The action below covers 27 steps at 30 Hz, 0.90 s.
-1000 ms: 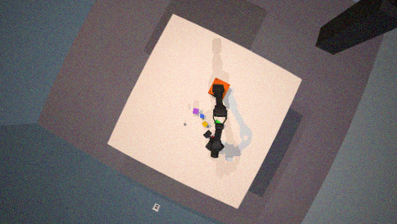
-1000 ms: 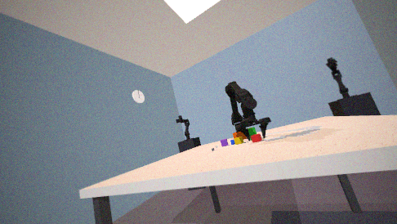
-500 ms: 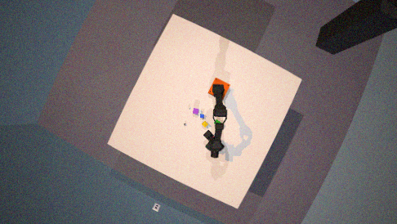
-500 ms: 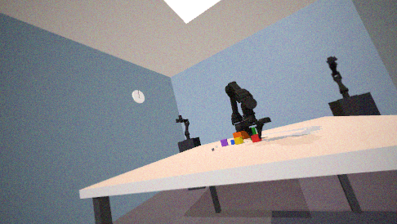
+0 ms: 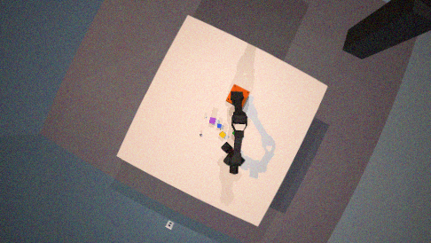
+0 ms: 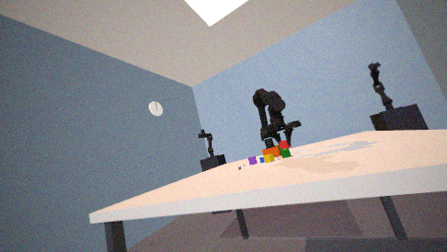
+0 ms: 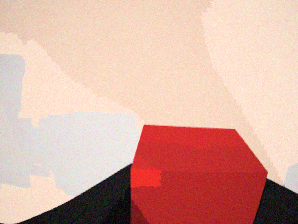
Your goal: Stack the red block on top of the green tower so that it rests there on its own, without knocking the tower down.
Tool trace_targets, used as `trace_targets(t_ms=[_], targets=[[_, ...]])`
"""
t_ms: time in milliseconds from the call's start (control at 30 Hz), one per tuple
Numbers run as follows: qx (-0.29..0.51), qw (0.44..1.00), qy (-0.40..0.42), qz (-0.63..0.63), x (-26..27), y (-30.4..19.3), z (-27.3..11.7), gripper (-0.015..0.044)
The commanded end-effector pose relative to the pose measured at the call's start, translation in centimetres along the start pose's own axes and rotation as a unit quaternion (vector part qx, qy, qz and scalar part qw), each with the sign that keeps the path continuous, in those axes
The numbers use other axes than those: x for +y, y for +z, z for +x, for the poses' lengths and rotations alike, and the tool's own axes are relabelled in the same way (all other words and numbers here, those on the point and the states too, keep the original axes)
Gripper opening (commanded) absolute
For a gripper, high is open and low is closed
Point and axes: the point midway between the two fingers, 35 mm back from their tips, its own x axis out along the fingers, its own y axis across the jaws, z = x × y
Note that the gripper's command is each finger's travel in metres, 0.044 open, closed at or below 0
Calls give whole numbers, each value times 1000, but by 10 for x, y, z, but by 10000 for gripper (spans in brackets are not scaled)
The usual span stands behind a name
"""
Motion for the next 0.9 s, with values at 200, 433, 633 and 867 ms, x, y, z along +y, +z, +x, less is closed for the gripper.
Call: trace_targets(t_ms=[200, 433, 633, 867], targets=[[-1, 1000, 2, 2, 1, 0, -52, 0], [-2, 1000, 2, 1, 1, 1, -59, 0], [-1, 1000, 3, 1, -3, -6, -63, 0], [-1, 1000, 4, 1, -13, -27, -67, 0]])
